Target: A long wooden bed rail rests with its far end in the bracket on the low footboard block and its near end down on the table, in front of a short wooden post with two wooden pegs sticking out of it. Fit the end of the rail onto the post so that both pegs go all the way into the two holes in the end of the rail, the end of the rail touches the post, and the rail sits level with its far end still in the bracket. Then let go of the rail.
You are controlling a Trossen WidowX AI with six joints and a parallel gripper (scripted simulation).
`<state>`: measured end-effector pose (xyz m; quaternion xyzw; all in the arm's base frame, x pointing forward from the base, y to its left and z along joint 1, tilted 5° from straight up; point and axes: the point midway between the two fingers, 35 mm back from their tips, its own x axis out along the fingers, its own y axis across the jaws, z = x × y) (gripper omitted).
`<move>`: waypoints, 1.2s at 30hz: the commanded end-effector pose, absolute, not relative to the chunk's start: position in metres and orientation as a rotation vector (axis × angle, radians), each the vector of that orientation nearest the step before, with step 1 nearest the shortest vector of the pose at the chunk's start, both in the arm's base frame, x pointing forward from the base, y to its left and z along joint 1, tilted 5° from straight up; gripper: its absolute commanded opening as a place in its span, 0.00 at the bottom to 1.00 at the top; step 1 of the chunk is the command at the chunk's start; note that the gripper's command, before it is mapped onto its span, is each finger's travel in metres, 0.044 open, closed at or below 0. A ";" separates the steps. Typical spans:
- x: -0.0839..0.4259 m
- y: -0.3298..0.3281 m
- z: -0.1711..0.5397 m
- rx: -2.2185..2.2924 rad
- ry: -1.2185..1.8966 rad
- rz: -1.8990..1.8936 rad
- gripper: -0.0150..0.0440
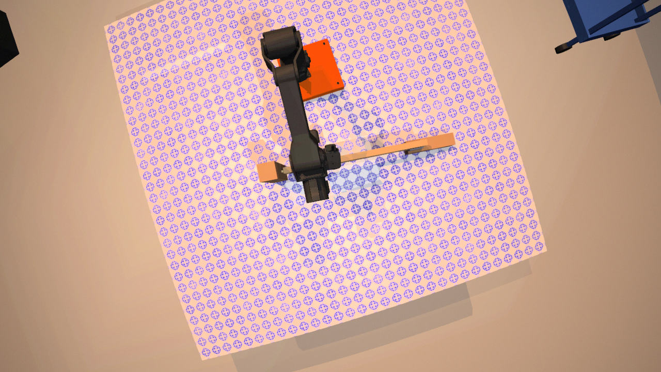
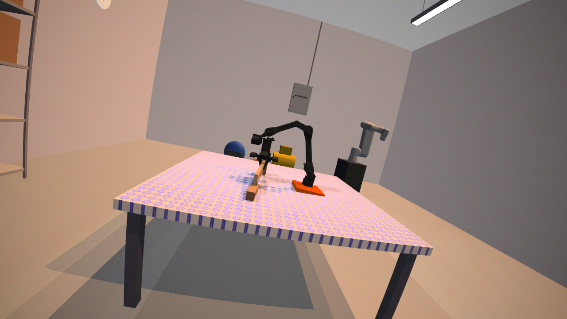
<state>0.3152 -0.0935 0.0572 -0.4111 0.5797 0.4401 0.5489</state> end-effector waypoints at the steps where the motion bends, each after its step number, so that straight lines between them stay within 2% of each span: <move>1: 0.315 -0.097 0.061 -0.981 1.375 1.035 0.25; 34: 0.312 -0.105 0.058 -0.981 1.376 1.035 0.25; 36: 0.313 -0.101 0.057 -0.975 1.373 1.042 0.34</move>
